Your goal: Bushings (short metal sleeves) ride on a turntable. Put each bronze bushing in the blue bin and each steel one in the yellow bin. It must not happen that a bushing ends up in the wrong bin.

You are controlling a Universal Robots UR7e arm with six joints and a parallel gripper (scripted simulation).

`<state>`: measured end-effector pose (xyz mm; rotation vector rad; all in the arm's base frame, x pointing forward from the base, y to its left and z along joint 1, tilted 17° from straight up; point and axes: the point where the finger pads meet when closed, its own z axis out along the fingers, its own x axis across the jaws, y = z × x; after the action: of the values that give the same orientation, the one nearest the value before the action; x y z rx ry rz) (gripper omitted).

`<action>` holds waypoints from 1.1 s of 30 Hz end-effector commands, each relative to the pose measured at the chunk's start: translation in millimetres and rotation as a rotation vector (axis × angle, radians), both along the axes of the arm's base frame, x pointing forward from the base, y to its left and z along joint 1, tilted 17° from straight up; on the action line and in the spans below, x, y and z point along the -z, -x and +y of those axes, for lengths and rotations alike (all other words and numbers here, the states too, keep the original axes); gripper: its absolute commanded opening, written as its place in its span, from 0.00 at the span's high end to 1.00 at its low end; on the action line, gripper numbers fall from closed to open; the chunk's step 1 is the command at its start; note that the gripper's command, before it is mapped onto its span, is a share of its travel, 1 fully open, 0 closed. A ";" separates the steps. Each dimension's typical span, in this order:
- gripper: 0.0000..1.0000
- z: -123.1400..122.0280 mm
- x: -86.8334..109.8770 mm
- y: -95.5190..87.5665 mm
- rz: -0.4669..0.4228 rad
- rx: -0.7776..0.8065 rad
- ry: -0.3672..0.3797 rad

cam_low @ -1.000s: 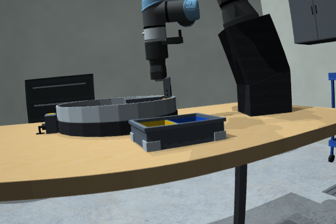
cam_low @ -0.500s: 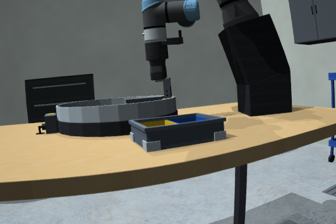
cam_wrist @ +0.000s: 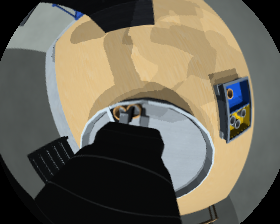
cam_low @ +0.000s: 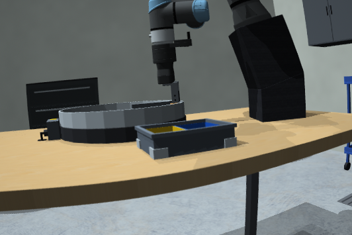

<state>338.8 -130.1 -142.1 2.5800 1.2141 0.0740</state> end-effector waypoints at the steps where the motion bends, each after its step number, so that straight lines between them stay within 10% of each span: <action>1: 0.60 -1.0 -0.3 0.5 -0.054 -0.159 -0.065; 33: 0.60 -0.9 -0.3 0.4 -0.047 -0.139 -0.056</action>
<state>338.8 -130.0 -142.1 2.5799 1.2142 0.0742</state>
